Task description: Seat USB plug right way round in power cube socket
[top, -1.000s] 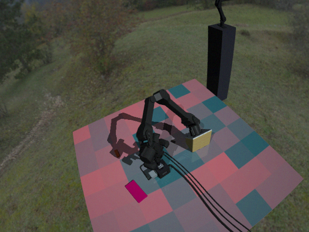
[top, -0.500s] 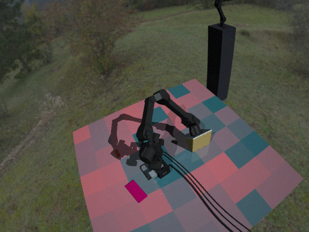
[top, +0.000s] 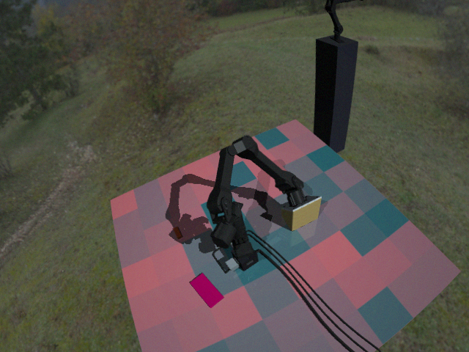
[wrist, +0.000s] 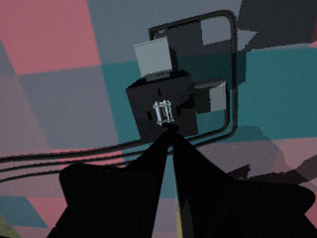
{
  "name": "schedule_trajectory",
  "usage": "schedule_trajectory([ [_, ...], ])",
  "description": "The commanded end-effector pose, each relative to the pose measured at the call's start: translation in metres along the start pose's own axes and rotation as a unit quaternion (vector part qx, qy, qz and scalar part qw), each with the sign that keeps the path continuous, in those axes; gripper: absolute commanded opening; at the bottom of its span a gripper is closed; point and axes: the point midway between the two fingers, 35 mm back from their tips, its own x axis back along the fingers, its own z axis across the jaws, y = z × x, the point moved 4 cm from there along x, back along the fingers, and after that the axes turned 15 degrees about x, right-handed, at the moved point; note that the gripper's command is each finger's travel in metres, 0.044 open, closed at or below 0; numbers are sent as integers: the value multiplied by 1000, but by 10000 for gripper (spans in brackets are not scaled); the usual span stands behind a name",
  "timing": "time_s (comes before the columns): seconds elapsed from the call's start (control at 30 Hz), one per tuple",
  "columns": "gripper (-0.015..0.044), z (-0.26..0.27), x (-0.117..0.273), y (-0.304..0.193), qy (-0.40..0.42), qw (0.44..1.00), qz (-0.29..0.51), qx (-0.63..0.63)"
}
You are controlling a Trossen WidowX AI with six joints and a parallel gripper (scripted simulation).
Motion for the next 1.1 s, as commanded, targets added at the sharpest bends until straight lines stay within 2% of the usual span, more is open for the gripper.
schedule_trajectory([
  [0.0, 0, 0, 0, 0, 0, 998, 0, 60],
  [0.53, 0, 0, 0, 0, 0, 964, 0, 266],
  [1.07, 0, 0, 0, 0, 0, 888, 0, 461],
])
